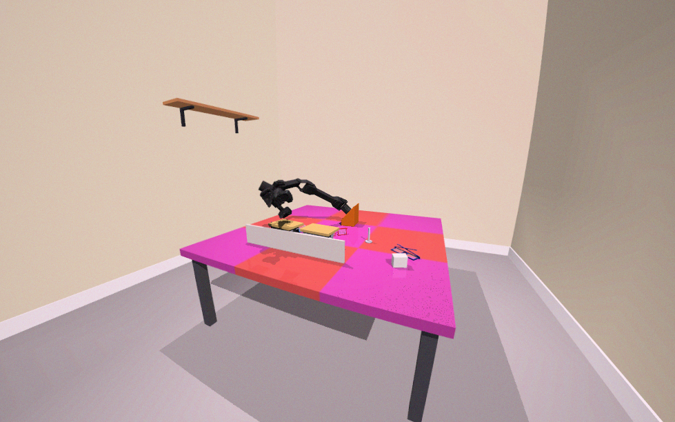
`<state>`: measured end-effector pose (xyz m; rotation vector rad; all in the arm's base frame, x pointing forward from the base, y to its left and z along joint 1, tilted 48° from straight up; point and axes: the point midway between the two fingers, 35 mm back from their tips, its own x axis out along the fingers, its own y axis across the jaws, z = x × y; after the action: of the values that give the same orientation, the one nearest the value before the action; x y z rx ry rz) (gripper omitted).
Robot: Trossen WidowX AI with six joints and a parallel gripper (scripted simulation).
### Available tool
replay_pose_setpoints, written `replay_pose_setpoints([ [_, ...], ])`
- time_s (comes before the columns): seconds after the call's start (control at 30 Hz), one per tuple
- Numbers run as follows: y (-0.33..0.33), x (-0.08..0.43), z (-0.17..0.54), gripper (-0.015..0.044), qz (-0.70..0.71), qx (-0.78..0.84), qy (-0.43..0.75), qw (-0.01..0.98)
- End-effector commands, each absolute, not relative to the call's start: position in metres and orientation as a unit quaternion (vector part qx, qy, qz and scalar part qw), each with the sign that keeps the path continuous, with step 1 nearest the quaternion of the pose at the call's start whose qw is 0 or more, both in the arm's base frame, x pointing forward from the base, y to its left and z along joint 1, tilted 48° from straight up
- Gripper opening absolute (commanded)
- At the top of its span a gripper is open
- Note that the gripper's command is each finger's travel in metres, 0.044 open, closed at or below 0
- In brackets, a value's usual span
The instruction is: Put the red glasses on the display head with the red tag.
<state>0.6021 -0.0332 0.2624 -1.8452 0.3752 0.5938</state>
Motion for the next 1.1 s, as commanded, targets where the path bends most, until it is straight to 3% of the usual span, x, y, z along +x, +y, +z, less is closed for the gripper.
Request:
replay_pose_setpoints([
  [0.0,-0.033,0.602,0.262,0.0426,0.251,-0.780,0.159,0.551],
  [0.23,-0.033,0.602,0.262,0.0440,0.251,-0.780,0.159,0.551],
  [0.53,0.024,0.556,0.164,0.0204,0.349,-0.745,0.267,0.501],
  [0.8,0.065,0.465,0.073,0.0200,0.427,-0.723,0.382,0.387],
  [1.07,0.064,0.350,0.012,0.0200,0.465,-0.710,0.487,0.206],
])
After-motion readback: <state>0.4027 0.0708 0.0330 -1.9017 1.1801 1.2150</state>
